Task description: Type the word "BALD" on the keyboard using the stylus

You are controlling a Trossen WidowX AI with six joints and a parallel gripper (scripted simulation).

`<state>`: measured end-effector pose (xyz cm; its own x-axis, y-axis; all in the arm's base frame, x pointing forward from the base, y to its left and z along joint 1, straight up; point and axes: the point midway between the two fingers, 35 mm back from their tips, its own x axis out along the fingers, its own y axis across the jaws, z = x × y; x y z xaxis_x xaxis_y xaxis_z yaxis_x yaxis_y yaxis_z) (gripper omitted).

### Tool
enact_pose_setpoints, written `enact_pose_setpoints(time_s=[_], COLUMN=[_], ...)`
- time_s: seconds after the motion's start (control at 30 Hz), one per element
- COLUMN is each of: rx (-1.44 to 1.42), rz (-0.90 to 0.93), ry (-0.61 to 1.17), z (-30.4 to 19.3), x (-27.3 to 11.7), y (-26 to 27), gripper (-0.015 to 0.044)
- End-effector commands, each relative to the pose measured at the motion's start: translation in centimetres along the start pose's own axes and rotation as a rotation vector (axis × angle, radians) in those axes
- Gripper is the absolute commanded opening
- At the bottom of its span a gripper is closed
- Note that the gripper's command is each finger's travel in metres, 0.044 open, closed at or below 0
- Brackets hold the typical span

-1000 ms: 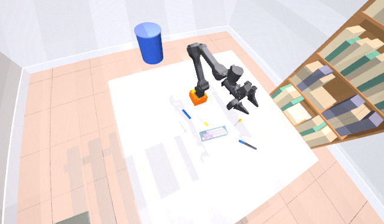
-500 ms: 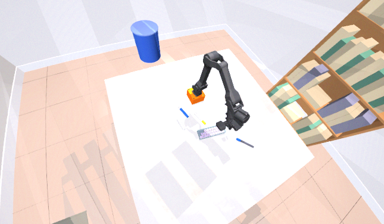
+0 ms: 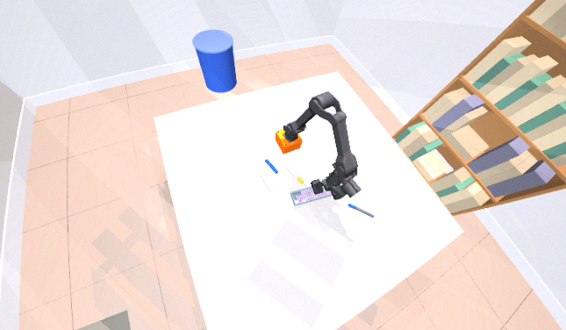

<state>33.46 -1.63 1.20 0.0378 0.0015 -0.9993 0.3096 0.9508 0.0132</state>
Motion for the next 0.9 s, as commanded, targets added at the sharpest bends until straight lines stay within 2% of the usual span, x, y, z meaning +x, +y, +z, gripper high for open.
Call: enact_pose_setpoints(time_s=[0.0,0.2,0.57,0.73,0.87], rx=[0.007,0.007,0.007,0.007,0.007], rz=[-0.005,-0.010,-0.011,-0.015,-0.016], ry=[0.009,0.009,0.009,0.009,0.009], z=[-0.1,-0.1,-0.1,-0.1,-0.2], x=[0.2,0.2,0.2,0.1,0.1], y=[-0.3,-6.6,-7.0,-12.6,-13.5], gripper=[0.0000,0.0000,0.0000,0.0000,0.0000])
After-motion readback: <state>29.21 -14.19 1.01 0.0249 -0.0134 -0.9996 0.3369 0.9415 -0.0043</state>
